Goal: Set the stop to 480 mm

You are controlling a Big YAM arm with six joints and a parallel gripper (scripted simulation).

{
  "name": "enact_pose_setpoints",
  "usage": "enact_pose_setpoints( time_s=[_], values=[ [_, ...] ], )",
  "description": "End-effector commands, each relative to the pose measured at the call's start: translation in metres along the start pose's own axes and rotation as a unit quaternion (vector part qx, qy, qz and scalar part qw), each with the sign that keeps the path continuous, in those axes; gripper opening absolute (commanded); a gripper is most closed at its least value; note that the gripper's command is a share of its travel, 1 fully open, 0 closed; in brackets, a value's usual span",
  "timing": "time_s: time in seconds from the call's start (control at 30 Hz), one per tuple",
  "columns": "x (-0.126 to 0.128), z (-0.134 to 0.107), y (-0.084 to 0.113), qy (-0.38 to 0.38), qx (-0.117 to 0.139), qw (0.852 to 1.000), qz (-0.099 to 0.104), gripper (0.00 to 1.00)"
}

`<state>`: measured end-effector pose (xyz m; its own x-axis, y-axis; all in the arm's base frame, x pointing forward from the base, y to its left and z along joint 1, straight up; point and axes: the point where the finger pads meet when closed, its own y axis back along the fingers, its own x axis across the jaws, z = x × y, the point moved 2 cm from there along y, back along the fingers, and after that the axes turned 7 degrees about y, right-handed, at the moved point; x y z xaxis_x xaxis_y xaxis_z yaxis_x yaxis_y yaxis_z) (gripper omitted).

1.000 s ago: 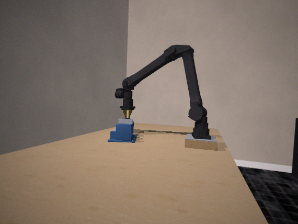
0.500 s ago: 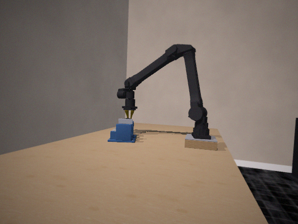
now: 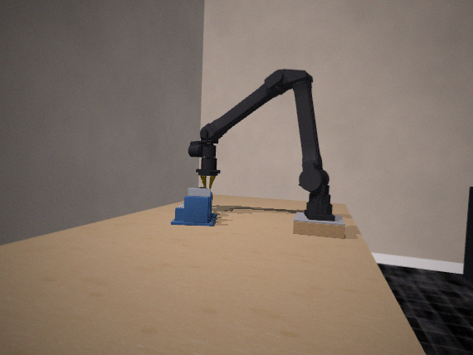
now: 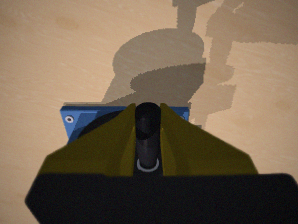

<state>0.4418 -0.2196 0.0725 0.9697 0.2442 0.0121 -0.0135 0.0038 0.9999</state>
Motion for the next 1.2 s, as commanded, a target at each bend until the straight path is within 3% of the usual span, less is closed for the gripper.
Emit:
enact_pose_setpoints(
  time_s=[0.0,0.2,0.8,1.17],
  values=[
    [-0.013,0.004,0.016,-0.001,-0.008,1.000,0.003,0.06],
    [-0.013,0.006,0.012,-0.001,-0.012,1.000,0.007,0.06],
    [-0.018,0.005,-0.017,-0.001,-0.003,1.000,-0.004,0.06],
    [-0.021,0.003,-0.021,-0.001,0.001,1.000,-0.007,0.06]
  ],
)
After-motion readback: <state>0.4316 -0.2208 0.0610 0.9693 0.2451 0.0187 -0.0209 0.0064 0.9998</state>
